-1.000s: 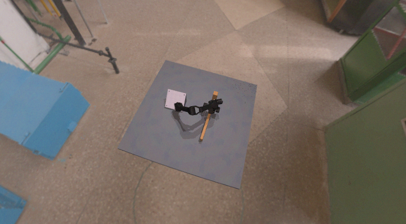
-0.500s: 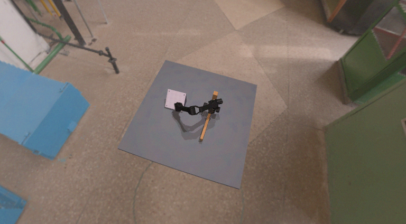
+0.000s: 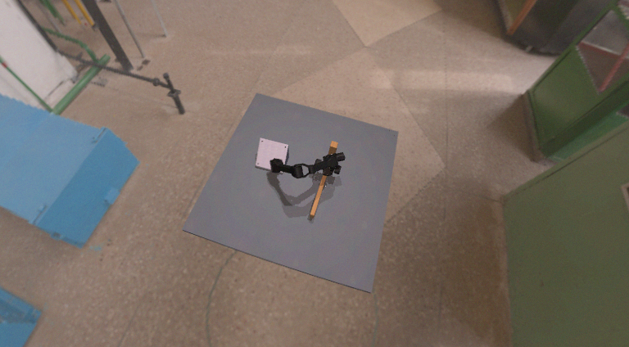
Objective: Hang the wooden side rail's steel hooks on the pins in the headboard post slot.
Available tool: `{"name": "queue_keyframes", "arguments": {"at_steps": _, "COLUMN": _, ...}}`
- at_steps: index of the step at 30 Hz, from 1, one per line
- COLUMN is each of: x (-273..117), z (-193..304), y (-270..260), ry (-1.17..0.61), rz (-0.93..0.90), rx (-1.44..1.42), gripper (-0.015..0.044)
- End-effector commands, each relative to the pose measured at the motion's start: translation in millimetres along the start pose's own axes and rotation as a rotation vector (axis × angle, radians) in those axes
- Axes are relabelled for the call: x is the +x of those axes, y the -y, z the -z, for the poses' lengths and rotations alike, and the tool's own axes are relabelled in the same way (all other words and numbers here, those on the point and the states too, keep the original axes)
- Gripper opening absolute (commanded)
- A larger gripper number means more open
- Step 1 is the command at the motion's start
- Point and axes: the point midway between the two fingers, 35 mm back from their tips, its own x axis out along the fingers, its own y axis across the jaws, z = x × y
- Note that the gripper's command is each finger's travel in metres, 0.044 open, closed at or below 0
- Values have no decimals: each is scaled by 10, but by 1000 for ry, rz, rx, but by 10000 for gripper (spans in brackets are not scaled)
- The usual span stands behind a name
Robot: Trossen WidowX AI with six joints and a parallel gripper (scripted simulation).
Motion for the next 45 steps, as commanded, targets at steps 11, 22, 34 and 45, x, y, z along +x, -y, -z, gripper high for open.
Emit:
{"name": "queue_keyframes", "arguments": {"at_steps": 11, "x": -34, "z": 49, "y": -9, "ry": -6, "rz": -11, "rx": 1, "gripper": 0}}
{"name": "queue_keyframes", "arguments": {"at_steps": 22, "x": -42, "z": 57, "y": -17, "ry": -6, "rz": -11, "rx": 2, "gripper": 0}}
{"name": "queue_keyframes", "arguments": {"at_steps": 34, "x": -55, "z": 69, "y": -13, "ry": -6, "rz": -11, "rx": 1, "gripper": 0}}
{"name": "queue_keyframes", "arguments": {"at_steps": 45, "x": -53, "z": 81, "y": -13, "ry": -6, "rz": -11, "rx": 2, "gripper": 0}}
